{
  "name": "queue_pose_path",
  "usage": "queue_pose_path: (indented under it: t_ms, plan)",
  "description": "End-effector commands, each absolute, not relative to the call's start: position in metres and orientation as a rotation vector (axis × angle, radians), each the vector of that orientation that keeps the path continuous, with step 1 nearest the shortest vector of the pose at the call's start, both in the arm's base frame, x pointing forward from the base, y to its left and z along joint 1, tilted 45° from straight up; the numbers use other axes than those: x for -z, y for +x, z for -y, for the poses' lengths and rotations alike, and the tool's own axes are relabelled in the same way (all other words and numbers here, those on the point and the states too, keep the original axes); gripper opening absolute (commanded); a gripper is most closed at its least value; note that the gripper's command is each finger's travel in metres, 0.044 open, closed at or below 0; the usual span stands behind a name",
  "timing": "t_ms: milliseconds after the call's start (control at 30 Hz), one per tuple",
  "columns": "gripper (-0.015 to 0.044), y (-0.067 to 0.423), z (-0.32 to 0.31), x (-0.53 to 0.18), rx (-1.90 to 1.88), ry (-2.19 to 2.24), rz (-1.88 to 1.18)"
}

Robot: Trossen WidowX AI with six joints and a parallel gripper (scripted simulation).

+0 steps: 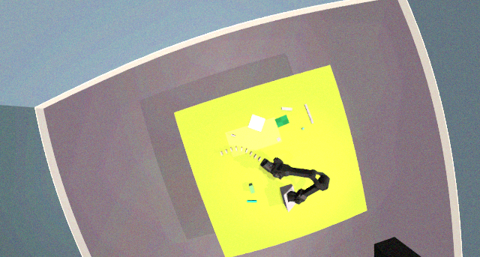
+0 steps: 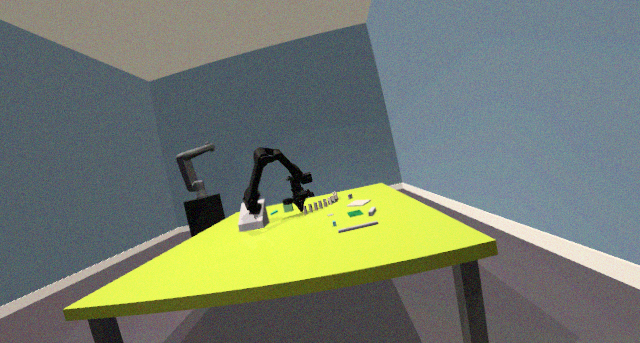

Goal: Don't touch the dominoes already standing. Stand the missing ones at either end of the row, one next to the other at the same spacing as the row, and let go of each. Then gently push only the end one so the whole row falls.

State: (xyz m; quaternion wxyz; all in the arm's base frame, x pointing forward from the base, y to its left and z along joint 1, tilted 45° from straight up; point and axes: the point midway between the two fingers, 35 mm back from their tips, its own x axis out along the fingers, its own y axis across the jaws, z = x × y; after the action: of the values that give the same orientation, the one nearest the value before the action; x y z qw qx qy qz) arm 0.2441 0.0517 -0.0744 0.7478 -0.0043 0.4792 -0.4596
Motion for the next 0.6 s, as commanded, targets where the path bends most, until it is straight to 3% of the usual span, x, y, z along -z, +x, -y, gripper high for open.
queue_pose_path:
  t_ms: [0,400,567]
  plan:
    - [0.0,0.249,-0.055,0.079,1.004,-0.021,-1.05]
    - [0.0,0.258,-0.065,0.082,0.998,-0.008,-1.051]
    - [0.0,0.261,-0.106,0.064,0.979,0.0,-1.071]
